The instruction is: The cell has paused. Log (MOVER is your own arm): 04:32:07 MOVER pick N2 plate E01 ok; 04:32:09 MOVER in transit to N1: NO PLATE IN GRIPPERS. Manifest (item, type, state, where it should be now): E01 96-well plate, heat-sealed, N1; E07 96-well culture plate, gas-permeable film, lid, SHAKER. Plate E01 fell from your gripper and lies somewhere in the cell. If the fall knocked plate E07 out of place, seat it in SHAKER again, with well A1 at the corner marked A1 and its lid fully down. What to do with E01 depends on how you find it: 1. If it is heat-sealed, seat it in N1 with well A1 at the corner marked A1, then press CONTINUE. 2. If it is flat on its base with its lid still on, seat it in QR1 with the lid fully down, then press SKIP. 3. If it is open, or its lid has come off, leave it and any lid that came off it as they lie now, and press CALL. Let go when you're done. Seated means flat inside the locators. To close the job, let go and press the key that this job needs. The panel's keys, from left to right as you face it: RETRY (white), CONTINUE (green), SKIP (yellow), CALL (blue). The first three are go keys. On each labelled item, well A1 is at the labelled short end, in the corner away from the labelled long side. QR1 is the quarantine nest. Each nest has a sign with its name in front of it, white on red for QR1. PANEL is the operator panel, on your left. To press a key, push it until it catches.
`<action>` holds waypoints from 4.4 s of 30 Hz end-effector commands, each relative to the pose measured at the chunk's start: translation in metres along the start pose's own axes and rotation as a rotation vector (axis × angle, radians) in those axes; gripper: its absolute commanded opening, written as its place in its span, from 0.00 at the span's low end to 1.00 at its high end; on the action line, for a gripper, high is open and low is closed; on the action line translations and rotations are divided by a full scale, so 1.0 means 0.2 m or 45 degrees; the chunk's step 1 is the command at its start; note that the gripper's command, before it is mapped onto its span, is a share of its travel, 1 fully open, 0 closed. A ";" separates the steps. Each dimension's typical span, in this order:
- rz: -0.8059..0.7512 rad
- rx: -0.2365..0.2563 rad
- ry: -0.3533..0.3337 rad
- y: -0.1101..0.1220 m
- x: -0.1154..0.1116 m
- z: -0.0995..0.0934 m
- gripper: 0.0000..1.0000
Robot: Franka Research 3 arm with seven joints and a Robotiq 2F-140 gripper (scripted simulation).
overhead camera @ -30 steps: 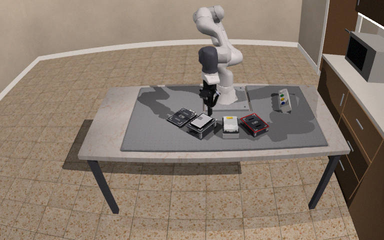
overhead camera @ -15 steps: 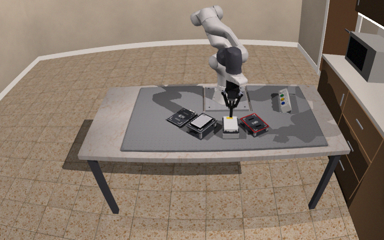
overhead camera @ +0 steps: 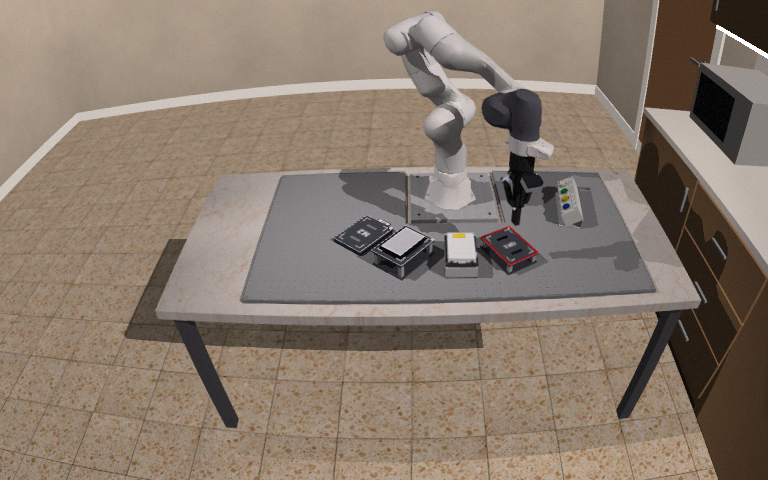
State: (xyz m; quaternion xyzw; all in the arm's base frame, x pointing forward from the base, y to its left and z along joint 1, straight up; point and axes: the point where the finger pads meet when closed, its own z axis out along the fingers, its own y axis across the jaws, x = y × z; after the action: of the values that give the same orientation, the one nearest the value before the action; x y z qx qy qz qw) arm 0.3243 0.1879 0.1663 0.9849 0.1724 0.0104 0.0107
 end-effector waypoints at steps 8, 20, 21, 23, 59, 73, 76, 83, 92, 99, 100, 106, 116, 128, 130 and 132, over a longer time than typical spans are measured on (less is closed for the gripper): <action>-0.480 0.018 0.003 -0.59 -0.16 -0.01 0.10; -0.998 0.026 0.003 -1.17 -0.62 -0.01 0.10; -0.998 0.026 0.003 -1.17 -0.62 -0.01 0.10; -1.032 0.027 0.002 -1.21 -0.65 -0.01 0.10; -1.381 0.032 -0.002 -1.47 -1.09 0.00 0.10; -1.381 0.042 0.015 -1.47 -1.09 0.00 0.10; -1.381 0.047 0.023 -1.47 -1.09 0.00 0.10; -1.380 0.064 0.050 -1.46 -1.09 0.00 0.10; -1.379 0.085 0.086 -1.45 -1.10 0.01 0.10; -1.378 0.110 0.127 -1.43 -1.11 0.01 0.10; -1.378 0.114 0.133 -1.43 -1.11 0.01 0.10; -1.376 0.133 0.165 -1.42 -1.11 0.01 0.10; -1.374 0.165 0.218 -1.41 -1.12 0.02 0.10; -1.371 0.193 0.264 -1.39 -1.13 0.02 0.10; -1.371 0.197 0.271 -1.39 -1.13 0.02 0.10; -1.370 0.200 0.277 -1.39 -1.13 0.02 0.10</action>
State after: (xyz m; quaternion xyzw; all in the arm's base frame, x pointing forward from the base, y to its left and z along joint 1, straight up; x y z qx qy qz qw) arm 0.0174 0.3688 0.1488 0.7469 0.6557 0.0853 -0.0698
